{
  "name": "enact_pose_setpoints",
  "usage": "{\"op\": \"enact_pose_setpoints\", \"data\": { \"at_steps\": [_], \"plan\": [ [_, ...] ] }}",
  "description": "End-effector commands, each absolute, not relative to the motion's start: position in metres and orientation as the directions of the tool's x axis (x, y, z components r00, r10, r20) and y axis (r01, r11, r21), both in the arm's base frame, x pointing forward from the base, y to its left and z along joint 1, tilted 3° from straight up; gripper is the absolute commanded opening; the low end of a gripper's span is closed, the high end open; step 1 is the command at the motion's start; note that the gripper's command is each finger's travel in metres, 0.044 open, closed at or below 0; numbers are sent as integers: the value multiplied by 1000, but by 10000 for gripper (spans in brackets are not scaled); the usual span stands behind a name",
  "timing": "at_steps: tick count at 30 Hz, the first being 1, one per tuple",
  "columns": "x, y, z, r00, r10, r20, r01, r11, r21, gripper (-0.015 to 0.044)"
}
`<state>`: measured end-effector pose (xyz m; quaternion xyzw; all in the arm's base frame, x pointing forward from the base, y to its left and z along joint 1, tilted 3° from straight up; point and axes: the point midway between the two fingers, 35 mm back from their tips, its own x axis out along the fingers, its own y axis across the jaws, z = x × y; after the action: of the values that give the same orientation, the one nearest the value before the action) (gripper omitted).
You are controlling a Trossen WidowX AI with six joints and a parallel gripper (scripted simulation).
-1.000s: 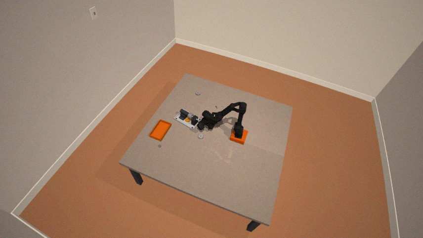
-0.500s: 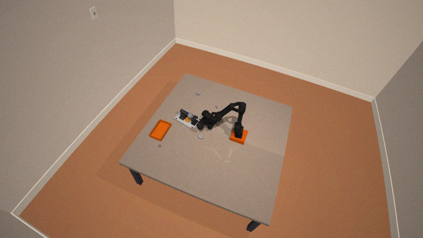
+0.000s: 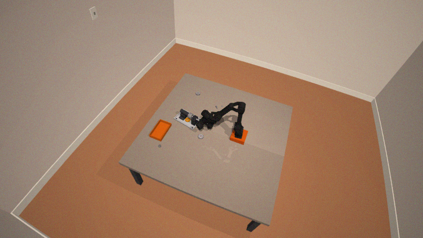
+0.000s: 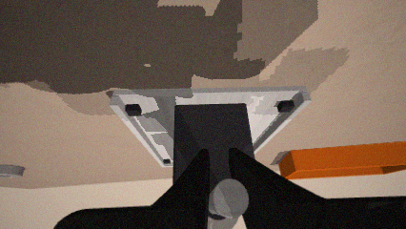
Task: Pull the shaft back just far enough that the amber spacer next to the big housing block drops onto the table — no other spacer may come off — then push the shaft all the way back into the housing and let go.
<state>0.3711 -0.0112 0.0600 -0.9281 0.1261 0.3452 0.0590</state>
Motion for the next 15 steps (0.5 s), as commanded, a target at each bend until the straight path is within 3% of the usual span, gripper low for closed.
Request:
{"op": "enact_pose_setpoints", "data": {
  "at_steps": [1, 15],
  "plan": [
    [374, -12, 60, 730, -197, -655, -276, -961, -20, 0],
    [378, -14, 61, 730, -197, -655, -276, -961, -20, 0]
  ]
}}
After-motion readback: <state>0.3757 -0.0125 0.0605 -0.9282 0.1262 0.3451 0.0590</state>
